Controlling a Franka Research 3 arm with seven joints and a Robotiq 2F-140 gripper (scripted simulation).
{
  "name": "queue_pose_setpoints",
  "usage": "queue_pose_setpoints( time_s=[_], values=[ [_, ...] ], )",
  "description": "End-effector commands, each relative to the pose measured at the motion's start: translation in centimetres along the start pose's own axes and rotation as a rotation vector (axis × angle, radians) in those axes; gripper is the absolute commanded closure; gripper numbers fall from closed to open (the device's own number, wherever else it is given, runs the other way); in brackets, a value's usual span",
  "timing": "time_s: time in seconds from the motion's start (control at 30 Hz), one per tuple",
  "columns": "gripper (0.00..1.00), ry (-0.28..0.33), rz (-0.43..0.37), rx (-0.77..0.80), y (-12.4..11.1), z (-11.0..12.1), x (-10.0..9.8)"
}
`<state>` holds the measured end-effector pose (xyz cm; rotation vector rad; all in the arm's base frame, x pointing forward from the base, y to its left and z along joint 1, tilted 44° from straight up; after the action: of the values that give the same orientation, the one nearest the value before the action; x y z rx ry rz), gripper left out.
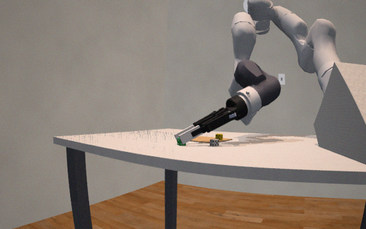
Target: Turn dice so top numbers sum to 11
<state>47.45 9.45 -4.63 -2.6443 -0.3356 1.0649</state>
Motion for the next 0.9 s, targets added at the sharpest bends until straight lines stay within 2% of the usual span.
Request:
queue_pose_setpoints(
  time_s=[0.0, 0.3, 0.7, 0.87],
  values=[
    [0.79, 0.027, 0.038, -0.013, -0.1, 0.1, -0.7],
    [0.79, 0.027, 0.038, -0.013, -0.2, 0.2, -3.9],
    [0.79, 0.027, 0.038, -0.013, -0.3, 0.2, -4.7],
    [0.79, 0.027, 0.038, -0.013, -1.4, 0.0, -5.3]
  ],
)
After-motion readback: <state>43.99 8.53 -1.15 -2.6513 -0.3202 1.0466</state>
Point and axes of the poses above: the point where the finger pads meet when closed, its own x axis out along the fingers, its own z axis across the jaws, y = z × x, the point moved 3 cm from there along -x, back along the fingers, and after that the axes turned 15 degrees about -x, right-handed, at the moved point
